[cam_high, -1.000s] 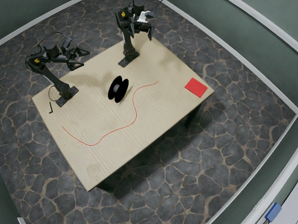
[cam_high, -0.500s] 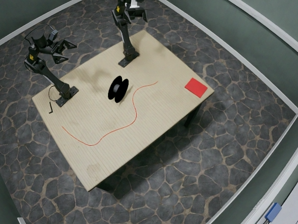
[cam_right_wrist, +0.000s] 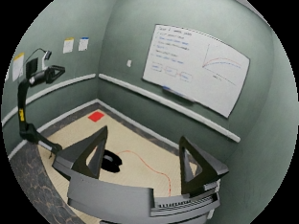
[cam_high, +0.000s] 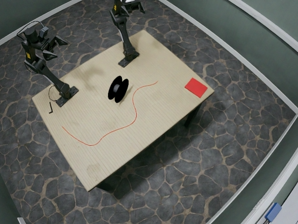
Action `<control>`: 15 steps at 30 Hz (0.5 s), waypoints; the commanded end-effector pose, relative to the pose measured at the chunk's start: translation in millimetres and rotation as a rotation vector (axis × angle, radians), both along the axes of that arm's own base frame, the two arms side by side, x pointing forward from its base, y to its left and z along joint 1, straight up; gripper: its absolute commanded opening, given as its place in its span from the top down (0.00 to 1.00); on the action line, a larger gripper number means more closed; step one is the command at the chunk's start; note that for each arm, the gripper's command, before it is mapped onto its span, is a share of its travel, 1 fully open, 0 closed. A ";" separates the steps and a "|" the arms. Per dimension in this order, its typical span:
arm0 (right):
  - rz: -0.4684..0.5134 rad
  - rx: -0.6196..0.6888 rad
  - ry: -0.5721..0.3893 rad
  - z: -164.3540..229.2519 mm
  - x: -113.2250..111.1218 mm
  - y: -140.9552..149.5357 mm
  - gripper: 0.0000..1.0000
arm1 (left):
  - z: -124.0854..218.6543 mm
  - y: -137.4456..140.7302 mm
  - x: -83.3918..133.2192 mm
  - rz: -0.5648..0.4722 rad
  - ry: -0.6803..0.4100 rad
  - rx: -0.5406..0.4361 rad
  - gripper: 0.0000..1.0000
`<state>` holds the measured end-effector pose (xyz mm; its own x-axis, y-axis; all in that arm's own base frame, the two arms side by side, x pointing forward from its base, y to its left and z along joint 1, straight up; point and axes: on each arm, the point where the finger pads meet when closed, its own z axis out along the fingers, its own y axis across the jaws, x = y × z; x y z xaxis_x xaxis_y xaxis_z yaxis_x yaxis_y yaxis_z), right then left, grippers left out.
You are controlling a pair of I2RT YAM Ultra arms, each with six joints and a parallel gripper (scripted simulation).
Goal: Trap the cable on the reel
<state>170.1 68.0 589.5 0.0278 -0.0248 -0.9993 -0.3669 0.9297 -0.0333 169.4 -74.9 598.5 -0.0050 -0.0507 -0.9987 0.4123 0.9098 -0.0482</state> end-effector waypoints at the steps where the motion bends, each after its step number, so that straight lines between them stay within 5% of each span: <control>1: -0.035 0.016 0.035 -1.2 -6.3 -8.7 0.00 | 1.7 15.1 -21.1 0.039 -0.024 0.026 0.00; 15: -0.053 0.030 0.035 2.0 -17.9 -16.0 0.00 | -2.4 24.7 -32.4 0.066 -0.030 0.047 0.00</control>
<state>151.8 54.2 591.0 0.0072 -0.0064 -1.0000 -0.3259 0.9454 -0.0084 150.8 -57.4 593.2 0.0051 -0.0123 -0.9999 0.3575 0.9339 -0.0096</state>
